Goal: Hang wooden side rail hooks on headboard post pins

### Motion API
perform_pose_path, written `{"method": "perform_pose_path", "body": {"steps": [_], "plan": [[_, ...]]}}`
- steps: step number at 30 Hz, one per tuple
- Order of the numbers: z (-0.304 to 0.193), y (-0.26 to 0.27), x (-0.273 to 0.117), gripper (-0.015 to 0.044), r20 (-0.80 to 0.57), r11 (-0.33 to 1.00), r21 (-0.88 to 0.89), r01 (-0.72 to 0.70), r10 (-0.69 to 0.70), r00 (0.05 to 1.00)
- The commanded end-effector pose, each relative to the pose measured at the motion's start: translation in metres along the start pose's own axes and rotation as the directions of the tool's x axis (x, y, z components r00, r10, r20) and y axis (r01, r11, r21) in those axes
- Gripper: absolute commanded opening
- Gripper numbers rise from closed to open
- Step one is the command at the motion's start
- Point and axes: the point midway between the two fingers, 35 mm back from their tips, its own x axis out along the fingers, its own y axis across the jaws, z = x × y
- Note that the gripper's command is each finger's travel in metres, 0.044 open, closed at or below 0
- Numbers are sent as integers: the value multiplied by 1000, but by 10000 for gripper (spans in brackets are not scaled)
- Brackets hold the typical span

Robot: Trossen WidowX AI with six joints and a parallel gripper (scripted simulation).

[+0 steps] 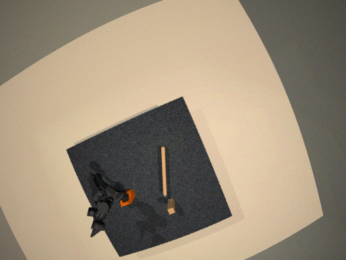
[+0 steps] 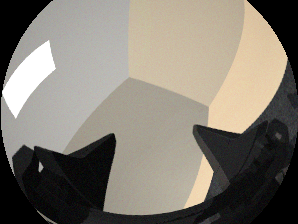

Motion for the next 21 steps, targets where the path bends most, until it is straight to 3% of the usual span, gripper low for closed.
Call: {"method": "perform_pose_path", "body": {"steps": [1,5,21], "plan": [[-1,0,0,426,-2,1000,-1,-1,1,1000],[-22,7,2,440,-46,1000,-22,-20,19,999],[-187,33,4,440,-387,961,-149,-231,158,908]]}}
